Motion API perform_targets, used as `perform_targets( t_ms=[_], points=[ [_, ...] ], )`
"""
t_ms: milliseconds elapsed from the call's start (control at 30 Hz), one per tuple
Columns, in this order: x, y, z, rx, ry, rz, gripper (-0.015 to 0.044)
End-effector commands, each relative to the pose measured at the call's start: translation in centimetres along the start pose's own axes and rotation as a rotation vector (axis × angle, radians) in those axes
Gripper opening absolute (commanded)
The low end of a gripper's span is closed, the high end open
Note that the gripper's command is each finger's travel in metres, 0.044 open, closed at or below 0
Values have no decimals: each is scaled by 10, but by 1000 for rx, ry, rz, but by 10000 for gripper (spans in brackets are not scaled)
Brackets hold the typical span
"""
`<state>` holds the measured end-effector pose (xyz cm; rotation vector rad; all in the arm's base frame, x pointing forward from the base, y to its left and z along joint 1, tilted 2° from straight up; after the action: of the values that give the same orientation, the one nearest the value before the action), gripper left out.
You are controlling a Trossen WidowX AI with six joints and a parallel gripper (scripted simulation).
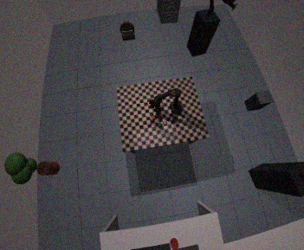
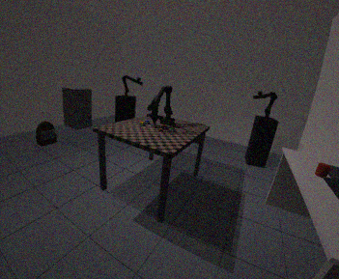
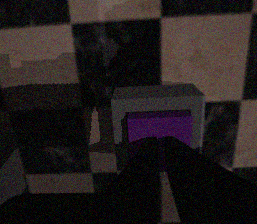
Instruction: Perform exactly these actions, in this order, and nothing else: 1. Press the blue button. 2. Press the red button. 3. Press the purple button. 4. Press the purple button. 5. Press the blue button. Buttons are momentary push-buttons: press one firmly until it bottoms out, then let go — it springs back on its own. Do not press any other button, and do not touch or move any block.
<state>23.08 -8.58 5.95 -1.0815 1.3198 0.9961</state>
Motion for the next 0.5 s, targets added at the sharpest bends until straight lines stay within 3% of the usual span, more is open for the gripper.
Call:
perform_targets(
  t_ms=[0,367,467],
  points=[
    [1,1,0,-5,-1,3,20],
    [1,1,0,-5,-1,3,20],
    [-21,0,0,-3,0,2,20]
  ],
)
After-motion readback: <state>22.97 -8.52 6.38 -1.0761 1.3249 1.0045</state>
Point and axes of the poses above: the point midway between the two fingers, 35 mm back from their tips, its own x axis out along the fingers, its own z axis across the jaws, y = z × x, the point moved 5 cm from there along -x, back along the fingers, and after that the axes turned 3 degrees about x, right-handed, at the moved point
